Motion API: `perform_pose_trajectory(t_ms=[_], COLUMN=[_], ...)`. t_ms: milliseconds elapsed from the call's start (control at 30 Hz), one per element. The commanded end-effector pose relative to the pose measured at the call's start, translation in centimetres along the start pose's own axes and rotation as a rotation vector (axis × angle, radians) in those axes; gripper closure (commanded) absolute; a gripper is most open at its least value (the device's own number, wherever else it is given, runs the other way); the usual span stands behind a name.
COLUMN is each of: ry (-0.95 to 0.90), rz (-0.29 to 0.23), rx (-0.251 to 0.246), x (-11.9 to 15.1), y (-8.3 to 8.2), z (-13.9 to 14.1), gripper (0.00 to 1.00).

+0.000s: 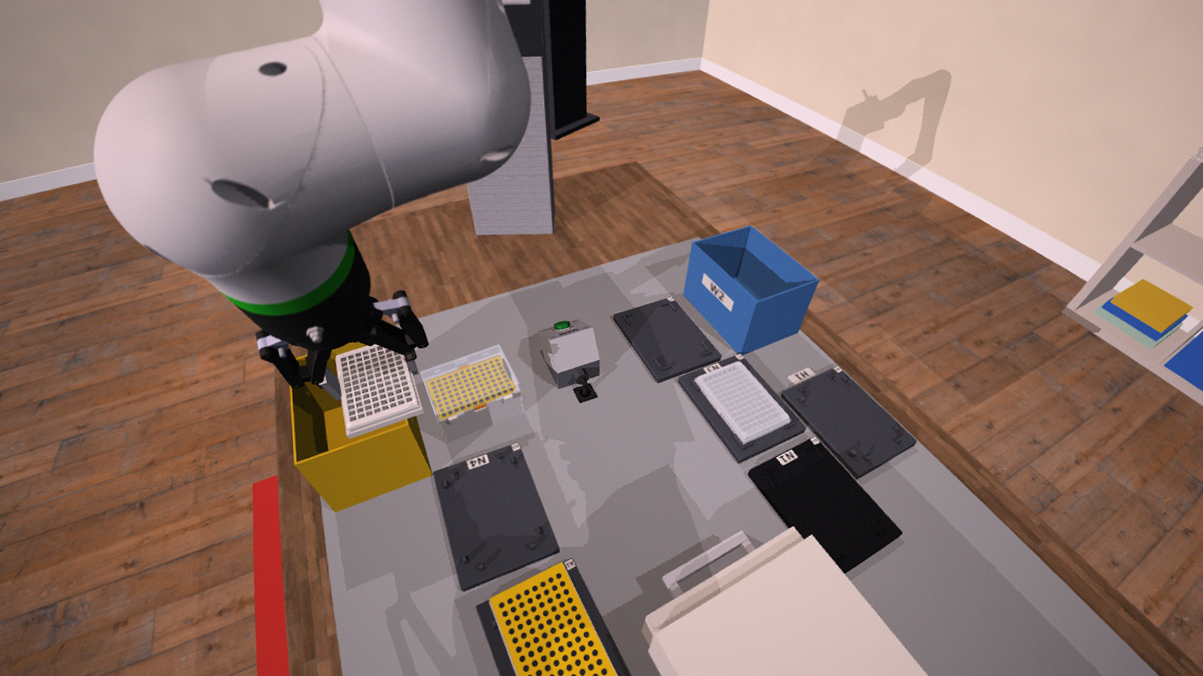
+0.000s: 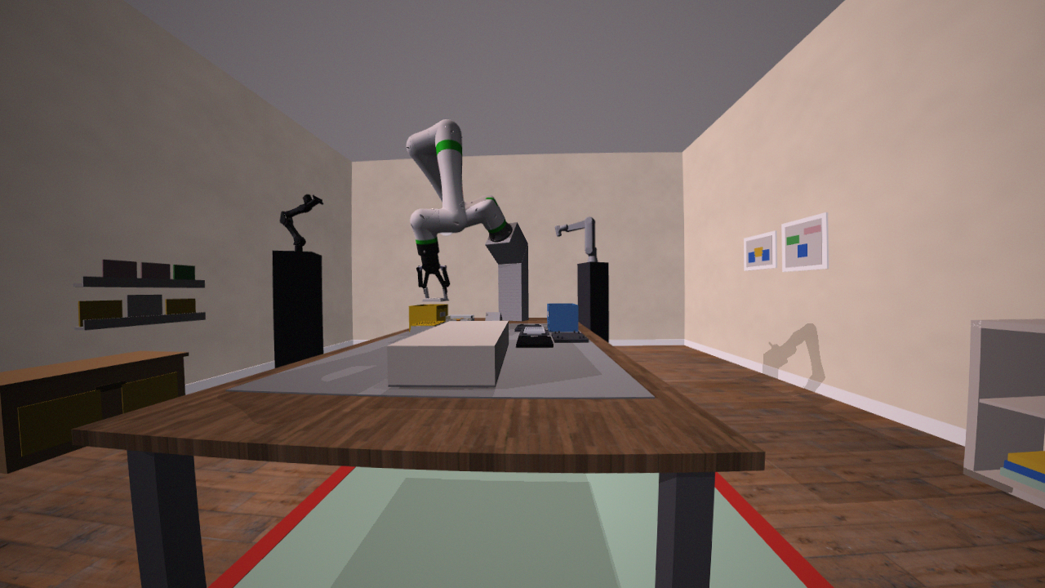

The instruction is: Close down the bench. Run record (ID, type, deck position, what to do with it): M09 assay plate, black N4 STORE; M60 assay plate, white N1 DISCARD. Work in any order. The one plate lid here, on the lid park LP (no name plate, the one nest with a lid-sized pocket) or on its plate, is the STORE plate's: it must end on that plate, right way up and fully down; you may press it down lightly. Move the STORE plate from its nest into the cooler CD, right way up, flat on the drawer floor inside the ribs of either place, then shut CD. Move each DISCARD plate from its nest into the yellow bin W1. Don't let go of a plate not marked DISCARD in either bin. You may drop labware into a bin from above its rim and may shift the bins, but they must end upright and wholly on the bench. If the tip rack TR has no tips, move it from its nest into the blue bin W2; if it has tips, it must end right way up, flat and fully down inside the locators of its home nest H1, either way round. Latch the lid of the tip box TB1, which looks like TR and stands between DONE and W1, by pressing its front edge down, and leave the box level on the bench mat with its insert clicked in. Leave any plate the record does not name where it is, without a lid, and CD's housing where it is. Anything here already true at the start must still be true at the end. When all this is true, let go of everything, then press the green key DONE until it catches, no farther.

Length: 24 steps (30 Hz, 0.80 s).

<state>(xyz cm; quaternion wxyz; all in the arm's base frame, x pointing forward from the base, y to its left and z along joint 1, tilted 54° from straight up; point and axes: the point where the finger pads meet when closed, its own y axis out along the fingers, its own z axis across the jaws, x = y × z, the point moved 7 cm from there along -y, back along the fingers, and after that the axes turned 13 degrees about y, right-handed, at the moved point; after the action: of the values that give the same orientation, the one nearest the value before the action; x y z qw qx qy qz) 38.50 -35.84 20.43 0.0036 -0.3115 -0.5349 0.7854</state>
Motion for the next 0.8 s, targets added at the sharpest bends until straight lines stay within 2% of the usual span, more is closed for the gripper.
perform_pose_trajectory(t_ms=[0,600,767], ry=[0.0,0.0,0.0], rz=[0.0,0.0,0.0], rx=[-0.001,-0.001,-0.001], x=[0.4,1.7,1.7], y=[0.3,1.3,1.3], z=[1.1,5.0,5.0], gripper=[1.0,1.0,1.0])
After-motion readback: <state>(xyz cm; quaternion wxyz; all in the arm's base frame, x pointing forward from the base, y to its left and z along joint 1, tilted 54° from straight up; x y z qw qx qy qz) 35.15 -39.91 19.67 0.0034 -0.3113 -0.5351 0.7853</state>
